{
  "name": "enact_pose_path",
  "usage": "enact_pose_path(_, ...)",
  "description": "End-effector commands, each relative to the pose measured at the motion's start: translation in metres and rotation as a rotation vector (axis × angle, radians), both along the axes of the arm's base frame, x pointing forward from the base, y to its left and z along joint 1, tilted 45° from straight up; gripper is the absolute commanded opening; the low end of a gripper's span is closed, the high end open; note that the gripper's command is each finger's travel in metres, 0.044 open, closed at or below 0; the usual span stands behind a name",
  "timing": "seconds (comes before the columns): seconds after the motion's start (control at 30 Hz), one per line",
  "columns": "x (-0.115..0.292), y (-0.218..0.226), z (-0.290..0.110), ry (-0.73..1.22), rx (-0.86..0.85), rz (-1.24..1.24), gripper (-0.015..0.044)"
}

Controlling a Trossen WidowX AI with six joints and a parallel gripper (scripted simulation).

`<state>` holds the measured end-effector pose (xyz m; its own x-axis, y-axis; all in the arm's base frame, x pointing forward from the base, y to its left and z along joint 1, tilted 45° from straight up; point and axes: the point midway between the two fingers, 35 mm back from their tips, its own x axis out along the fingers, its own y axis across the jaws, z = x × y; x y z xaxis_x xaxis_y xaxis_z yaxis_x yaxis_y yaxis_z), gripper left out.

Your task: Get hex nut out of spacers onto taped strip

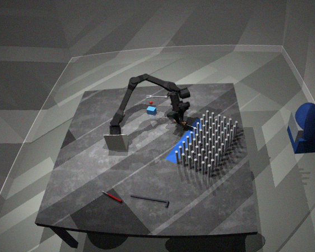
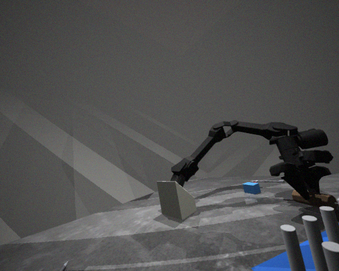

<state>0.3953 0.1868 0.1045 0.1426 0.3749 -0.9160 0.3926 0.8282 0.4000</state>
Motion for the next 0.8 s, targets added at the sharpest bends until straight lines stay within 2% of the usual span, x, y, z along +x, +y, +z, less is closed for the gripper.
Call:
enact_pose_path(0.0, 0.005, -0.002, 0.002, -0.009, 0.002, -0.001, 0.0)
enact_pose_path(0.77, 0.019, -0.006, -0.003, -0.01, 0.002, -0.001, 0.0)
